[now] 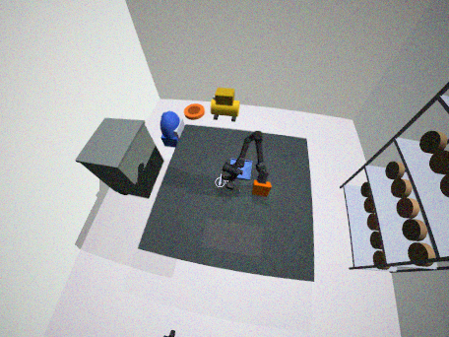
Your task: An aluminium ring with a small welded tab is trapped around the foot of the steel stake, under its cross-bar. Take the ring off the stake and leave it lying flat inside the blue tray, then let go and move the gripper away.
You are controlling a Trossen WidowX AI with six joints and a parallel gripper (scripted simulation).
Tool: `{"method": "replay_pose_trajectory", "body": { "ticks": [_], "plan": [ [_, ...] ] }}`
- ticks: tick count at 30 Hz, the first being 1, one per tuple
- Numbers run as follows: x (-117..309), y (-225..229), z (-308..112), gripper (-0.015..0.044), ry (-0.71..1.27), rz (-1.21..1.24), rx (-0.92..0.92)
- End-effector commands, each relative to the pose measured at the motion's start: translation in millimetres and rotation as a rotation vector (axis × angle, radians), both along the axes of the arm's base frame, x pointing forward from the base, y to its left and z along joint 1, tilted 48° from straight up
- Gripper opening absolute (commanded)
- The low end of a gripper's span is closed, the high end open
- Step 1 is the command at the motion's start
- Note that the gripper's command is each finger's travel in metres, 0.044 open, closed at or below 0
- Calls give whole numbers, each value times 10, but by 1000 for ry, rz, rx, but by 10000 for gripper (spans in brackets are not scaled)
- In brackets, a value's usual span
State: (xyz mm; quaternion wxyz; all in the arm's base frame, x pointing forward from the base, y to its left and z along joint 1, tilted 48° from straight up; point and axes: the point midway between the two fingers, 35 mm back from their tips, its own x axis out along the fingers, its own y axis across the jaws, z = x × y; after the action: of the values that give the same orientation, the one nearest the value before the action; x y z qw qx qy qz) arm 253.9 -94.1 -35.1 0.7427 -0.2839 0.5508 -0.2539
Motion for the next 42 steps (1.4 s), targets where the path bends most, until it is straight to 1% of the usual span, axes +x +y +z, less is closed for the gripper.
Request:
{"method": "replay_pose_trajectory", "body": {
  "ticks": [1, 42],
  "plan": [
    [24, 9, 8, 0, 7, -13, 14],
    [59, 51, 268, 0, 154, -173, 90]
  ]
}}
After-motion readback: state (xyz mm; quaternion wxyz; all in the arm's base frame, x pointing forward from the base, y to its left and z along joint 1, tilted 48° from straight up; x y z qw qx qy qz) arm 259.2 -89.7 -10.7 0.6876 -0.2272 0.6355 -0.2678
